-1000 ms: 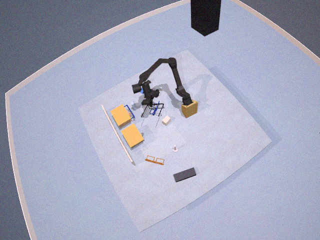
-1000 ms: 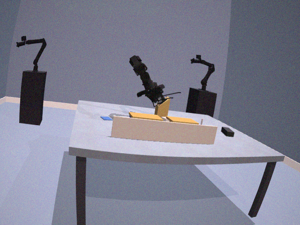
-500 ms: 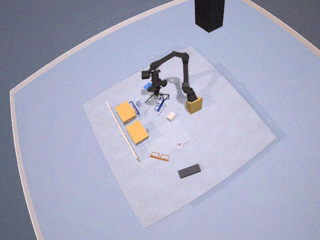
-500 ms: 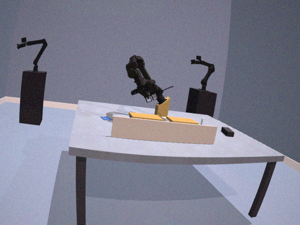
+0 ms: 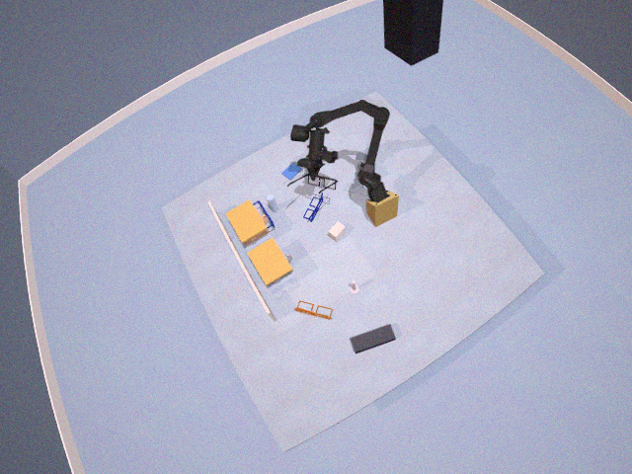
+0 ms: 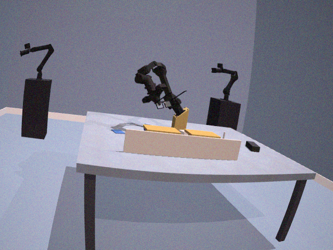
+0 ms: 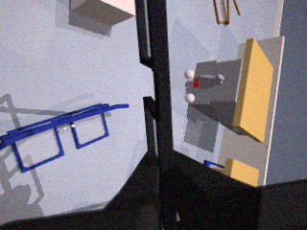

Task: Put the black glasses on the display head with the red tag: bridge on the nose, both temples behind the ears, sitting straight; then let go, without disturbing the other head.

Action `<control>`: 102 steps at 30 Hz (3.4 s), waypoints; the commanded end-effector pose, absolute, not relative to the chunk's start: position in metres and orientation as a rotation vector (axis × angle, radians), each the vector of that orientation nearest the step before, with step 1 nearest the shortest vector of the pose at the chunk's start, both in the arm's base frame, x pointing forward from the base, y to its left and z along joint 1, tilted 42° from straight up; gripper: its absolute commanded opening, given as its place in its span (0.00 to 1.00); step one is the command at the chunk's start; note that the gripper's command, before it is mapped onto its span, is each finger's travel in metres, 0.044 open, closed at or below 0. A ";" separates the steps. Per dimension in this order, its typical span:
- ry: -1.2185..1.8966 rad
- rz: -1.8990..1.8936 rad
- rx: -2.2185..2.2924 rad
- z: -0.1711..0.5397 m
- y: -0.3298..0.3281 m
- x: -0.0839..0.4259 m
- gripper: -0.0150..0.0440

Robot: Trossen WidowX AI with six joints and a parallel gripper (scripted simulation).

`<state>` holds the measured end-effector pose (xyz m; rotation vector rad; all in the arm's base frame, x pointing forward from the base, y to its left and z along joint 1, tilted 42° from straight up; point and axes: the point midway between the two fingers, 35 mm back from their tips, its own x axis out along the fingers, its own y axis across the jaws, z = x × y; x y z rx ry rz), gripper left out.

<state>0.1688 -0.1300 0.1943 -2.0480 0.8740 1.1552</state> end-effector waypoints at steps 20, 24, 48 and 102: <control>0.877 0.930 -2.167 0.216 -0.118 0.135 0.25; 0.877 0.930 -2.167 0.216 -0.118 0.135 0.25; 0.950 0.998 -1.952 0.195 -0.125 0.151 0.25; 1.847 0.776 -1.566 0.051 -0.069 0.255 0.25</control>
